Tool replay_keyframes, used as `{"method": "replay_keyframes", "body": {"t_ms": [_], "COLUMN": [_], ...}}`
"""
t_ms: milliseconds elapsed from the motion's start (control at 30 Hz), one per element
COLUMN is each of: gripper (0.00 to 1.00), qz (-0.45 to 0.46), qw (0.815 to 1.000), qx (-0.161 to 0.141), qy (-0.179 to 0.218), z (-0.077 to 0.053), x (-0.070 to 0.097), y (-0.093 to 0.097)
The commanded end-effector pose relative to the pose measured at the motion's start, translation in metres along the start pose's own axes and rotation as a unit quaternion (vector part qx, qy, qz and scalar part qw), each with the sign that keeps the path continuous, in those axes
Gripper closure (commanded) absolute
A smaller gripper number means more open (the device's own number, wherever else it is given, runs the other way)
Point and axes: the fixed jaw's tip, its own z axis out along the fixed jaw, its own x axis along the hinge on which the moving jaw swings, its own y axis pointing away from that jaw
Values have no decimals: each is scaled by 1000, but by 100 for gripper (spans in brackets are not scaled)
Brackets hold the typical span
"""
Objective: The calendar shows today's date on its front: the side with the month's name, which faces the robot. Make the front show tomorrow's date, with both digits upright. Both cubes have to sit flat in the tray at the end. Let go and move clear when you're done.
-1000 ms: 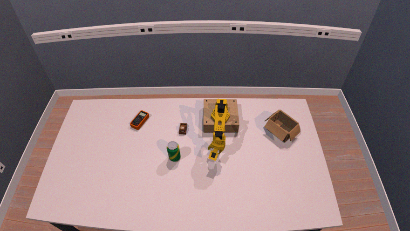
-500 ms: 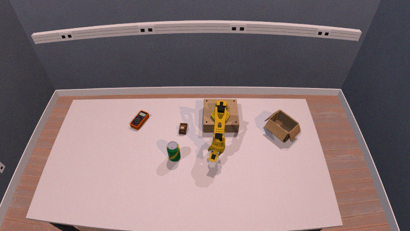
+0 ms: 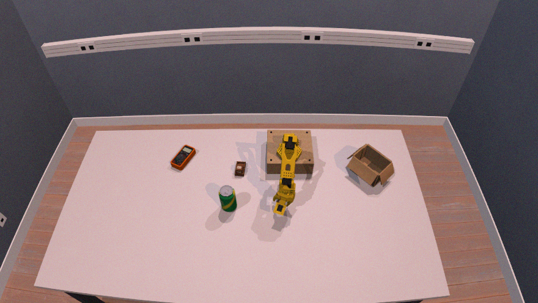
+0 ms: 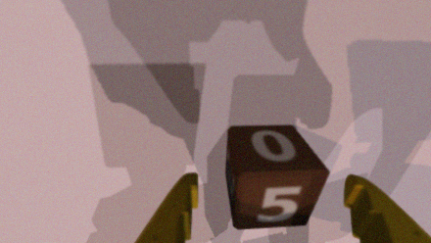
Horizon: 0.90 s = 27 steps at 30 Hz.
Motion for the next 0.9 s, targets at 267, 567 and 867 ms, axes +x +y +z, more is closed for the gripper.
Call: {"method": "replay_keyframes", "body": {"t_ms": [267, 567, 867], "gripper": [65, 65, 68], "qz": [0, 0, 0], "qw": [1000, 1000, 1000], "qx": [2, 2, 2], "qy": [8, 8, 8], "z": [9, 9, 9], "x": [5, 5, 5], "y": [1, 1, -1]}}
